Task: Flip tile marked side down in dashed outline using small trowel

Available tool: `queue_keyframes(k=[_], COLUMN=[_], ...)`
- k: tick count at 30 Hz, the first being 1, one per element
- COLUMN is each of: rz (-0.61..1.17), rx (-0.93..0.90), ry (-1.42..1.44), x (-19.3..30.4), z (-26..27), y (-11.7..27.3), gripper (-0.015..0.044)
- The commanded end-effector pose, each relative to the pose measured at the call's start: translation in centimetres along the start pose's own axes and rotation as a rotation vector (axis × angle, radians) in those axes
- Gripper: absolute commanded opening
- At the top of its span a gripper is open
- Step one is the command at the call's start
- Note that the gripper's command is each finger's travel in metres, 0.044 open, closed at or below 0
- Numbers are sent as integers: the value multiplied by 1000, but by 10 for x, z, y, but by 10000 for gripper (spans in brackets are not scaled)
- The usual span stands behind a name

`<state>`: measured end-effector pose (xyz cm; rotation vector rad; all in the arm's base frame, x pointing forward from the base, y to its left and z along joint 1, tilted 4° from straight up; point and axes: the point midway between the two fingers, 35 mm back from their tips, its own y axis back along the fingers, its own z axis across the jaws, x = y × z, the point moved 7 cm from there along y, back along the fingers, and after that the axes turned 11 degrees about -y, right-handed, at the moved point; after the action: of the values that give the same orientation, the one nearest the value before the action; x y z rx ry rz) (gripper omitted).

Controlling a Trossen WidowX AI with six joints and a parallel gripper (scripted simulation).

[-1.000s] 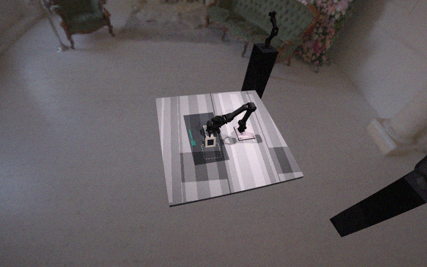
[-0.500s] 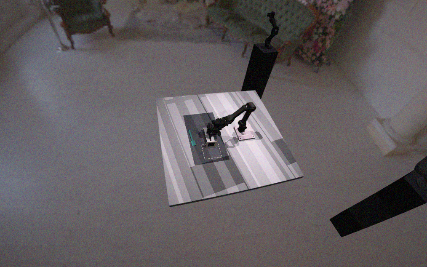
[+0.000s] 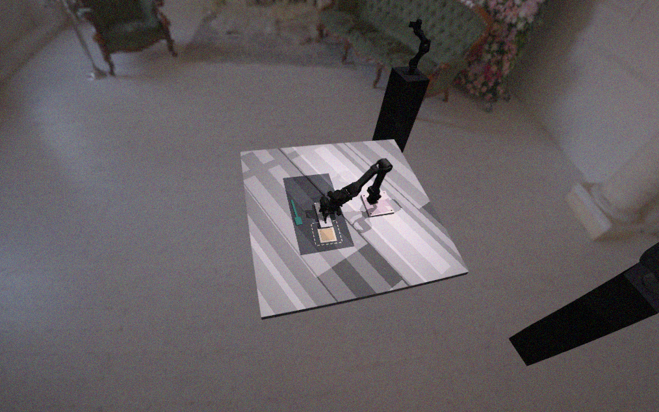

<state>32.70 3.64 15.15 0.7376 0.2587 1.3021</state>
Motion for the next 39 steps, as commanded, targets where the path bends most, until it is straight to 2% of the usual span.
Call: queue_keyframes(k=[1,20,39], rz=[-1,-6,-6], rx=[-18,-18,-19], ry=[-9,-3,-2], x=[5,-76,-79], z=[-2,57,59], y=[-3,35,37], gripper=[0,0,0])
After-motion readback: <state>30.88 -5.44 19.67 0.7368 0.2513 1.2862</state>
